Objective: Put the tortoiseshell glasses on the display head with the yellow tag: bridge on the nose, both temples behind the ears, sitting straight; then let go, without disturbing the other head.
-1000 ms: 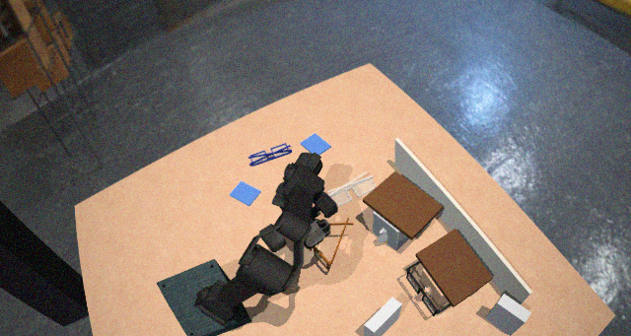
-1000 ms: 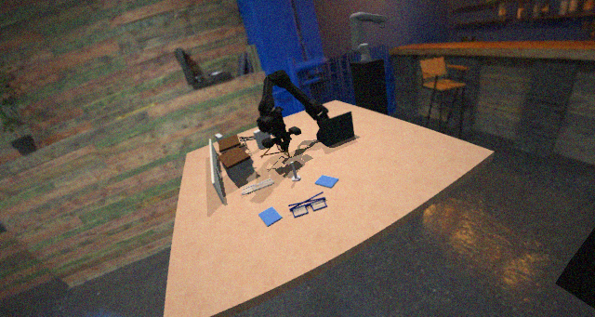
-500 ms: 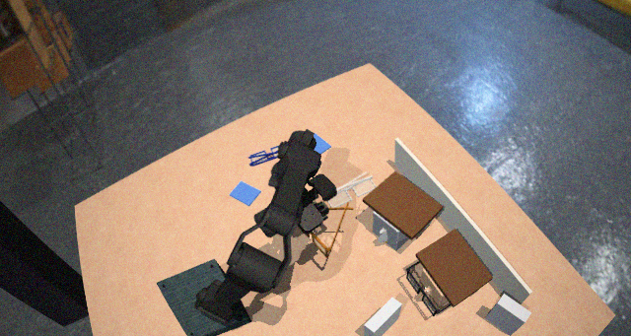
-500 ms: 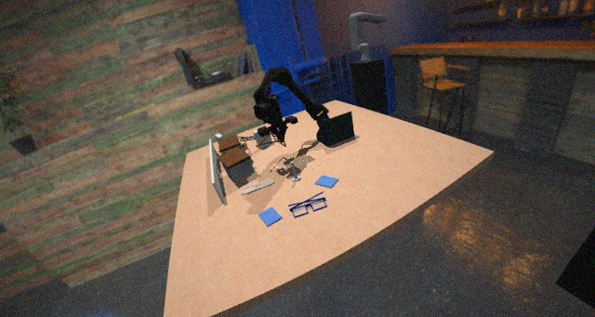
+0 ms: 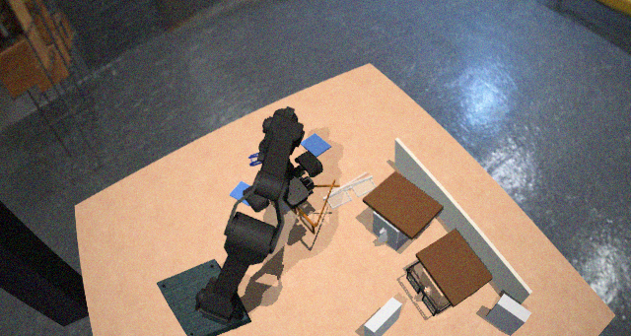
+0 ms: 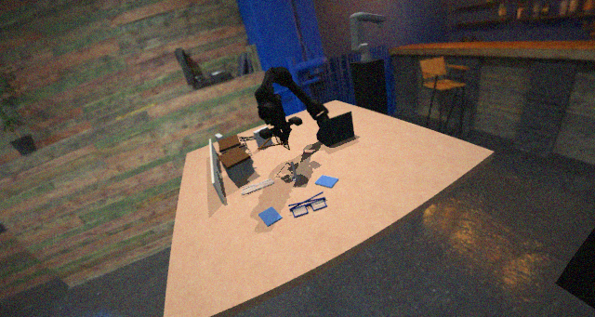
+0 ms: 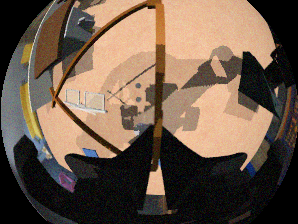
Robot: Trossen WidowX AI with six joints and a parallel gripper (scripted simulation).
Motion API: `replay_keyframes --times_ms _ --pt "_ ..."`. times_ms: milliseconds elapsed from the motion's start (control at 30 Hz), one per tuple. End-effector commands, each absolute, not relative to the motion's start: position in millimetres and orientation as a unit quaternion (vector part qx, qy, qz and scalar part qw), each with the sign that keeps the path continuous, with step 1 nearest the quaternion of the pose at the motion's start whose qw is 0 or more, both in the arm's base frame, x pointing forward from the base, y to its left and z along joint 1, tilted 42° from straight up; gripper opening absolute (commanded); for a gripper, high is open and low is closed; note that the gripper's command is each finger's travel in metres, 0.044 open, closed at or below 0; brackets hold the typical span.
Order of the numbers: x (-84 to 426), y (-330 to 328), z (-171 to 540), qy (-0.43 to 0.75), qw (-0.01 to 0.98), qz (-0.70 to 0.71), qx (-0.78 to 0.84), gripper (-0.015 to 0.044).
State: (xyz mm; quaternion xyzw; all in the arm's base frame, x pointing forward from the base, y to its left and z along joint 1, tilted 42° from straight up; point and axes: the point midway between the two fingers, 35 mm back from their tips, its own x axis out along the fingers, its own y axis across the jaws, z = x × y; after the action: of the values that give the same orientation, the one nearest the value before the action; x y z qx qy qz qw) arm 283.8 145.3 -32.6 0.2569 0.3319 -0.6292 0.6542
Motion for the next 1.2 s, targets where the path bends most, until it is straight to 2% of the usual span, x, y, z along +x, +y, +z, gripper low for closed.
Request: replay_keyframes --times_ms 0,667,1167 --pt "281.8 164.6 -47.7 0.333 0.652 -0.631 0.258 0.0" --pt "247.7 244.1 -126.2 0.332 0.651 -0.632 0.258 0.0" --pt "246.1 226.8 -154.6 0.331 0.651 -0.632 0.258 0.0"
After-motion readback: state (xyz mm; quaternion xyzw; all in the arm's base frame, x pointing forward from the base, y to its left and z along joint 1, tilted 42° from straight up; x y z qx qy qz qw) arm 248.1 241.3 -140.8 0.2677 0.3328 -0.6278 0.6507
